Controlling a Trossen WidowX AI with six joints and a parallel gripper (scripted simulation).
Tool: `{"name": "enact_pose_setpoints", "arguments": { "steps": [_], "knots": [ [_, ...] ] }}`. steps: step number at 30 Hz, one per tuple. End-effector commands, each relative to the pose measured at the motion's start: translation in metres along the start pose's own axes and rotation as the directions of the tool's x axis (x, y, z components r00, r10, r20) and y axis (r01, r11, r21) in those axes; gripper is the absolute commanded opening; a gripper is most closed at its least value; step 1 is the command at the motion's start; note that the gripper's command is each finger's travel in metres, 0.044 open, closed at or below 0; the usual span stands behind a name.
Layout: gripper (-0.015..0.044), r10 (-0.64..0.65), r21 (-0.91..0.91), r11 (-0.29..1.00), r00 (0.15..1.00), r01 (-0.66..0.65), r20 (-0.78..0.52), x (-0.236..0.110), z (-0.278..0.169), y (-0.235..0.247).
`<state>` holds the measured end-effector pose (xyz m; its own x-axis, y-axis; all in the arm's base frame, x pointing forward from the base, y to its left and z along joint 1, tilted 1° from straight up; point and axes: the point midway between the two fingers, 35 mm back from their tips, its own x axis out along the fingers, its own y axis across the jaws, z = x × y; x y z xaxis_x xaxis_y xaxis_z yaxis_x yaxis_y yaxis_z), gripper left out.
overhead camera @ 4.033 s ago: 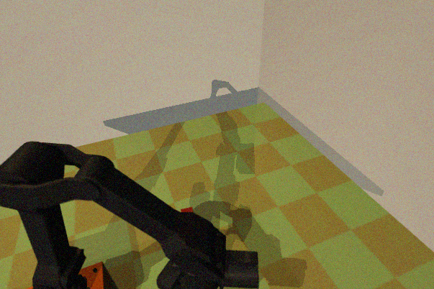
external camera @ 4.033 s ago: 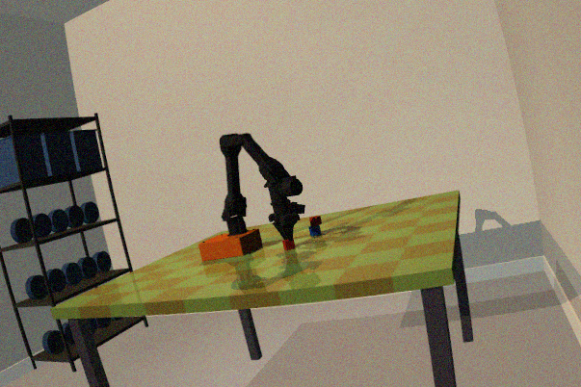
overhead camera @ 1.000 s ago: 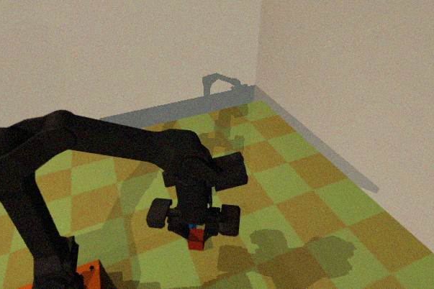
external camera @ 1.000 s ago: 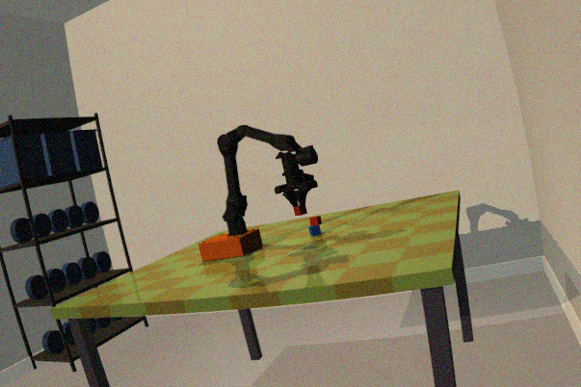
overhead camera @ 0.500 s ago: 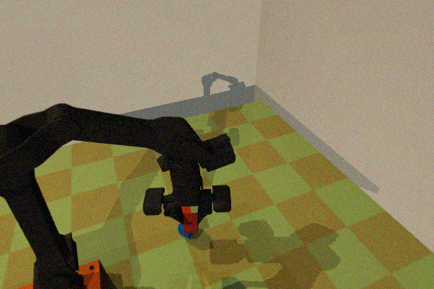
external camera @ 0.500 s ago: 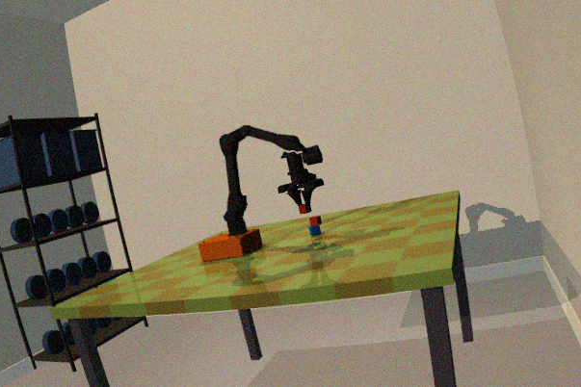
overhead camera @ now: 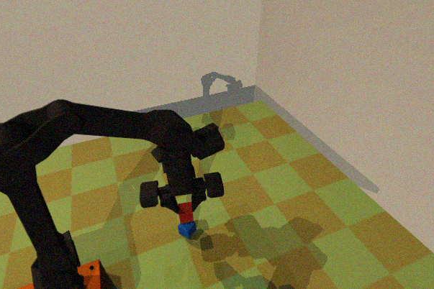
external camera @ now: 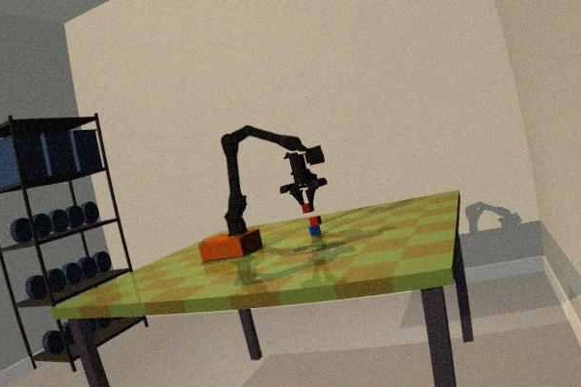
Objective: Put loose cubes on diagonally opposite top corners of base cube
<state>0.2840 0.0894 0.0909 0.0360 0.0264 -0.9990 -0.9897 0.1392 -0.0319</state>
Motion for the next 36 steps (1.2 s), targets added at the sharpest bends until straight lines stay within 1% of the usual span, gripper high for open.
{"name": "enact_pose_setpoints", "arguments": {
  "steps": [1, 7, 20, 31, 36],
  "knots": [
    [0.0105, 0.006, -0.003, 1.000, 1.000, -0.006, -0.005, 0.012, 0.000, 0.002],
    [0.0105, 0.006, -0.002, 1.000, 1.000, -0.006, -0.006, 0.028, -0.001, 0.004],
    [0.0105, 0.006, -0.002, 1.000, 1.000, -0.006, -0.006, 0.029, -0.001, 0.004],
    [0.0105, 0.006, -0.002, 1.000, 1.000, -0.006, -0.006, 0.056, 0.000, 0.002],
    [0.0105, 0.006, -0.002, 1.000, 1.000, -0.006, -0.006, 0.058, 0.000, 0.002]
  ]
}}
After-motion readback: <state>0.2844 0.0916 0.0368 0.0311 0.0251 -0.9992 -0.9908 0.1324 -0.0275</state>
